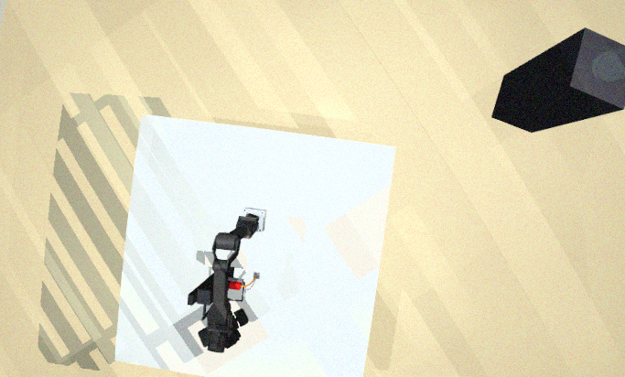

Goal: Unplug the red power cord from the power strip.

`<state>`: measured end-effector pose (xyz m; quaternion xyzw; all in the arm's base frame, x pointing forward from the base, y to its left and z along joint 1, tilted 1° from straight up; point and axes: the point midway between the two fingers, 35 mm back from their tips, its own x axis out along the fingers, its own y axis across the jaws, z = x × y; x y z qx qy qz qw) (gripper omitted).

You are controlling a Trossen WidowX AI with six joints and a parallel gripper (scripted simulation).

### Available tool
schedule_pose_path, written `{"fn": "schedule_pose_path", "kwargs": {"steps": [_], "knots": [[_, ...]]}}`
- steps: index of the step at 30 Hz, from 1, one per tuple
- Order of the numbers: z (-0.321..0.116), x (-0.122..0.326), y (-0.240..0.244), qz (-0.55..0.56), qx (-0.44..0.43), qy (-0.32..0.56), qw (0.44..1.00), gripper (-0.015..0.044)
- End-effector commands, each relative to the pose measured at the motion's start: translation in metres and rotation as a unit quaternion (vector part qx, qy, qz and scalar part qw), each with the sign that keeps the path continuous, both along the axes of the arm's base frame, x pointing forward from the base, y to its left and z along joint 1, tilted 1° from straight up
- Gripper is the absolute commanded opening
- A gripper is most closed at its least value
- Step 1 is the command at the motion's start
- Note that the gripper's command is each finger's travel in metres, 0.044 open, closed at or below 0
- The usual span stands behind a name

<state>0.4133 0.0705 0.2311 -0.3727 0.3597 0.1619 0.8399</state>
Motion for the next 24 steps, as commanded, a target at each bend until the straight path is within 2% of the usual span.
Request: {"fn": "schedule_pose_path", "kwargs": {"steps": [1, 4, 9, 24], "knots": [[-0.033, -0.038, 0.023, 0.129, -0.072, 0.095, 0.984, 0.0160], [-0.054, -0.074, 0.023, 0.233, -0.125, 0.178, 0.948, 0.0160], [-0.074, -0.145, 0.019, 0.422, -0.172, 0.307, 0.835, 0.0160], [-0.075, -0.146, 0.019, 0.429, -0.173, 0.312, 0.830, 0.0160]]}}
